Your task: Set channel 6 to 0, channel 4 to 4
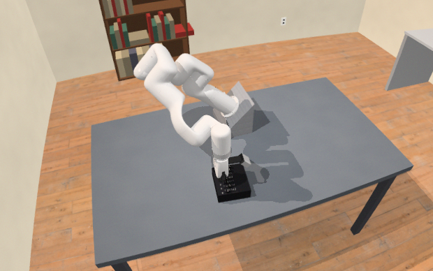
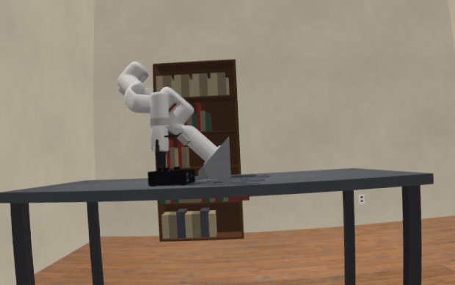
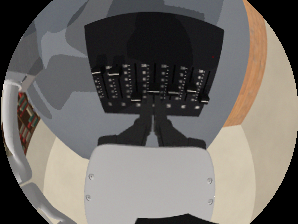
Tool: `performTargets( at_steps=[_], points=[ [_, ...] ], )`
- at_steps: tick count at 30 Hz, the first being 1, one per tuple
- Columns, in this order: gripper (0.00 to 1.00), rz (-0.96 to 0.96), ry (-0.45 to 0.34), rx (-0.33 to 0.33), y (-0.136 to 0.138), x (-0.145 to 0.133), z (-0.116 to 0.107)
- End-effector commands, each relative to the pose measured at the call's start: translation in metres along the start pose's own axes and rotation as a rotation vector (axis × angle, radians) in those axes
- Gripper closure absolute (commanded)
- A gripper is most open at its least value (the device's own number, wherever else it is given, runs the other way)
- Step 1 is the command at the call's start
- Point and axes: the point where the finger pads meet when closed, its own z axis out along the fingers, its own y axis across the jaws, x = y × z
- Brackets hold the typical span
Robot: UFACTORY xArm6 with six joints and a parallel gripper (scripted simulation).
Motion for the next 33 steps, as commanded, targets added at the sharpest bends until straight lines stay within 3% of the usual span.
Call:
performTargets(
  at_steps=[1, 19, 33],
  points=[
    [1.00, 0.001, 0.001, -0.003, 0.001, -0.002, -0.001],
    [1.00, 0.001, 0.001, -0.003, 0.001, -0.004, -0.010],
    [1.00, 0.001, 0.001, -0.003, 0.001, -0.004, -0.041]
  ],
)
